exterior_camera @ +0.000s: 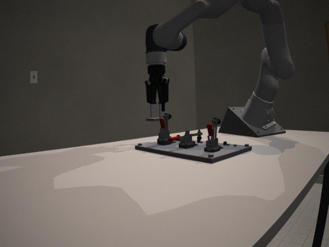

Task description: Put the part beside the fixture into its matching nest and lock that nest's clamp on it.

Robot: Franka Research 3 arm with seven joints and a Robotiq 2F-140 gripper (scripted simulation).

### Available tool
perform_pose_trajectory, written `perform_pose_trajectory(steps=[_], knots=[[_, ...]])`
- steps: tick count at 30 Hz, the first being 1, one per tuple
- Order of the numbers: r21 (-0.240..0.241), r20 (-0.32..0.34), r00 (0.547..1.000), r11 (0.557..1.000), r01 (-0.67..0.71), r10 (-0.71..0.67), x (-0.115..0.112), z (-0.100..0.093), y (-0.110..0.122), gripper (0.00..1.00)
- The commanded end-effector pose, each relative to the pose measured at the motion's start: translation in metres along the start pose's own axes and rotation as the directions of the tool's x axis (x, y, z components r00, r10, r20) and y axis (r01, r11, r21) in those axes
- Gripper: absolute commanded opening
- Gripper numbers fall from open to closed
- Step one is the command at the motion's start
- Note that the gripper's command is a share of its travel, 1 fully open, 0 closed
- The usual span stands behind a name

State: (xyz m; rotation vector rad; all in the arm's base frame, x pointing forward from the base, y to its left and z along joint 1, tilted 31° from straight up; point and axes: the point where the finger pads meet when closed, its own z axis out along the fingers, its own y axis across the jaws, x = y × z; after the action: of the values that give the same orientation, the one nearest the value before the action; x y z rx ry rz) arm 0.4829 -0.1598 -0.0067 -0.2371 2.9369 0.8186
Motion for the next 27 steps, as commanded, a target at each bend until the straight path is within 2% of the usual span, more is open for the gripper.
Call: perform_pose_trajectory(steps=[1, 7, 13, 15, 27], knots=[[0.004, 0.006, 1.0, 1.0, -0.004, 0.004, -0.003, 0.0, 0.011, 0.0], [0.004, 0.006, 1.0, 1.0, -0.004, 0.004, -0.004, 0.001, 0.051, 0.0], [0.004, 0.006, 1.0, 1.0, -0.004, 0.004, -0.004, 0.003, 0.108, 0.0], [0.004, 0.006, 1.0, 1.0, -0.004, 0.004, -0.004, 0.003, 0.108, 0.0], [0.004, 0.006, 1.0, 1.0, -0.004, 0.004, -0.007, 0.008, 0.241, 0.0]])
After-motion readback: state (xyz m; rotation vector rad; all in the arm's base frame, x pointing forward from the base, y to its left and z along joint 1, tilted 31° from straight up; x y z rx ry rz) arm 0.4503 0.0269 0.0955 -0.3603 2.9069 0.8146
